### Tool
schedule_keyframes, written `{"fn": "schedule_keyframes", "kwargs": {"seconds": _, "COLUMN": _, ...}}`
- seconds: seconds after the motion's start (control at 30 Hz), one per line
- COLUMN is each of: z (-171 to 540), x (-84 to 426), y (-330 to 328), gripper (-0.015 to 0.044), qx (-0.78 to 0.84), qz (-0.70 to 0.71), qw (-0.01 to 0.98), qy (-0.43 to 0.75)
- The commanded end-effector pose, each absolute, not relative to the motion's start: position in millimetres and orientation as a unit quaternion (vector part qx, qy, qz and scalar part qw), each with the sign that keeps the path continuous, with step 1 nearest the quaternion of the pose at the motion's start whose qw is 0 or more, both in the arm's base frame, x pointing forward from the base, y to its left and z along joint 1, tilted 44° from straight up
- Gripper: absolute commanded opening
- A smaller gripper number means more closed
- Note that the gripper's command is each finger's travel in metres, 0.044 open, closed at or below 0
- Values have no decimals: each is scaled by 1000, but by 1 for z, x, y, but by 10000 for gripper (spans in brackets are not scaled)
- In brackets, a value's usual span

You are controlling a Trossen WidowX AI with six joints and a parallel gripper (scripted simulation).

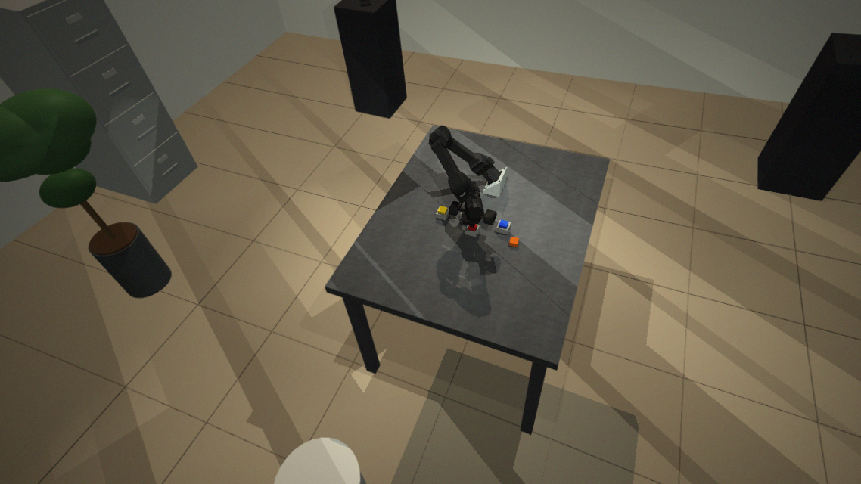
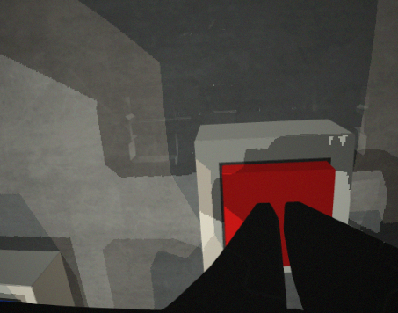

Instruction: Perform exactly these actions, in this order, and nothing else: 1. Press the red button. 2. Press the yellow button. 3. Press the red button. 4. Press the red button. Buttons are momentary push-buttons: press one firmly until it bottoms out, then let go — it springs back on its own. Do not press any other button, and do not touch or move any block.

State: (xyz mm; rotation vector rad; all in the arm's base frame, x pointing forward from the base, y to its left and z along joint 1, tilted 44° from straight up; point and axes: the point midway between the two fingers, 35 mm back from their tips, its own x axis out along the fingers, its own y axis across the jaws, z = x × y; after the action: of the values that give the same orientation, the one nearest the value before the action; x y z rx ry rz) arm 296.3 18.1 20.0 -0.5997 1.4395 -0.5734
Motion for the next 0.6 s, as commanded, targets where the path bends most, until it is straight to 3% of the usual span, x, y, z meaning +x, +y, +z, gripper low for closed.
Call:
{"fn": "schedule_keyframes", "kwargs": {"seconds": 0.0, "z": 19, "x": 295, "y": 16, "gripper": 20, "qx": -270, "qz": -255, "qw": 671, "qy": 642}}
{"fn": "schedule_keyframes", "kwargs": {"seconds": 0.57, "z": 35, "x": 294, "y": 32, "gripper": 20, "qx": -269, "qz": -254, "qw": 671, "qy": 642}}
